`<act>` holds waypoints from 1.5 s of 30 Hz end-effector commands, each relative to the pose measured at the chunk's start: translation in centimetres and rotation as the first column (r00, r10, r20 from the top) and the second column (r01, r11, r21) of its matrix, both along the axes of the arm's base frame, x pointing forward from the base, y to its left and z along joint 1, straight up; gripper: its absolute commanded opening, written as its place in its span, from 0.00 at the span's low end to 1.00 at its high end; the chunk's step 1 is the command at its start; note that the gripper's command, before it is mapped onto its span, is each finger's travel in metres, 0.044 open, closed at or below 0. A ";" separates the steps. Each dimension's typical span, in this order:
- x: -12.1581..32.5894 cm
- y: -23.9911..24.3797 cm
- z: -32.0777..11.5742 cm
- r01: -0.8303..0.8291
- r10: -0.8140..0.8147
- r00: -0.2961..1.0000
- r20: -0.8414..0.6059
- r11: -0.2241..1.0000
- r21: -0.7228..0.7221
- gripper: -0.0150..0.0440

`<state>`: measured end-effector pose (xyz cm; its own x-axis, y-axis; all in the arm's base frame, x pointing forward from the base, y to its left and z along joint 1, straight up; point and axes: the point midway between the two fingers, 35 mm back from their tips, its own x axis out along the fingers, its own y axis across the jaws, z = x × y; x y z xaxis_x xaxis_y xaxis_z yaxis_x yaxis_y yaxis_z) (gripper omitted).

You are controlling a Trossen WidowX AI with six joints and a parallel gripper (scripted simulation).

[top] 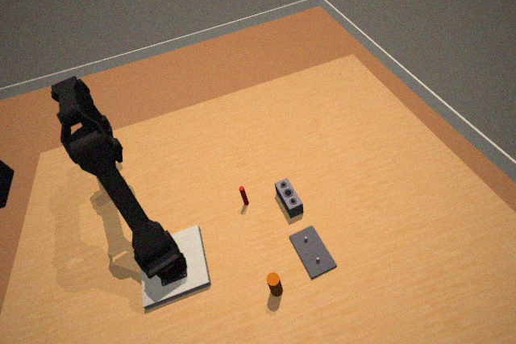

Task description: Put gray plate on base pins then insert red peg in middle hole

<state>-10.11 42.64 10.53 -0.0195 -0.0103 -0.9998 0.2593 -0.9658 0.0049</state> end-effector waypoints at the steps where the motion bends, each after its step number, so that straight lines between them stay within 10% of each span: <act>1: 0.2 -0.3 2.1 -0.749 0.748 0.663 0.027 0.662 0.033 1.00; 10: 0.3 -0.5 2.8 -0.979 0.978 0.205 0.047 0.204 0.030 1.00; 24: 0.4 -0.4 2.9 -0.977 0.976 0.214 0.048 0.212 0.029 1.00; 30: 4.2 -0.2 3.0 -0.895 0.893 0.447 0.052 0.446 0.024 1.00; 38: 15.4 -1.5 3.3 -0.193 0.192 0.981 0.020 0.980 0.046 1.00; 45: 24.4 -4.8 3.3 0.661 -0.661 0.750 -0.004 0.750 0.037 1.00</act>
